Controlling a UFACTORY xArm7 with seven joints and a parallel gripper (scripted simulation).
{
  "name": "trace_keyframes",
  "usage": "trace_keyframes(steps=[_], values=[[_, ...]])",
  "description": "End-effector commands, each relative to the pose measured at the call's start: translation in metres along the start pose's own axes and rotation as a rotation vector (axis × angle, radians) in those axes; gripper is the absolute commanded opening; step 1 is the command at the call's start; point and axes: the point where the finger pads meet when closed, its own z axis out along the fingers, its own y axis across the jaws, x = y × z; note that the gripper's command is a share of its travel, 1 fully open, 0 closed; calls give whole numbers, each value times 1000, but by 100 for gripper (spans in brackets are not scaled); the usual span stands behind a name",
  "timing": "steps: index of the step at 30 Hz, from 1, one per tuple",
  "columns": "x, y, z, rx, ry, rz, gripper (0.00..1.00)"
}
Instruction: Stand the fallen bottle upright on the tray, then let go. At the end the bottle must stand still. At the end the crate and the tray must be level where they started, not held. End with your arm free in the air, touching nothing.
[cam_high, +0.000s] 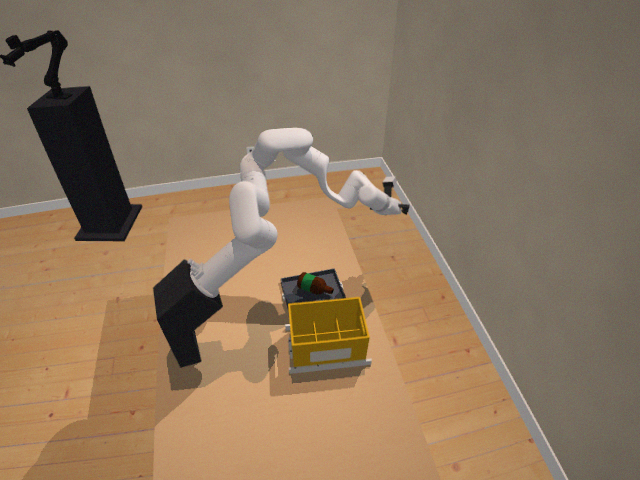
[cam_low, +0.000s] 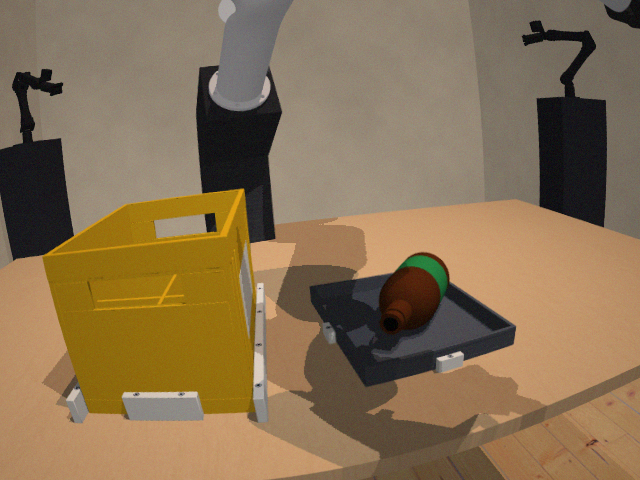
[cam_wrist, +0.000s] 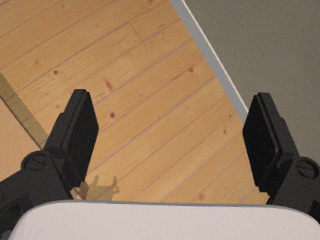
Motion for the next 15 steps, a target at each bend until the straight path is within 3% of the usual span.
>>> trace_keyframes(steps=[1,15], values=[[-5,-2,-2,-1,-10,-26,100],[-10,-5,-3,2,-22,-50,100]])
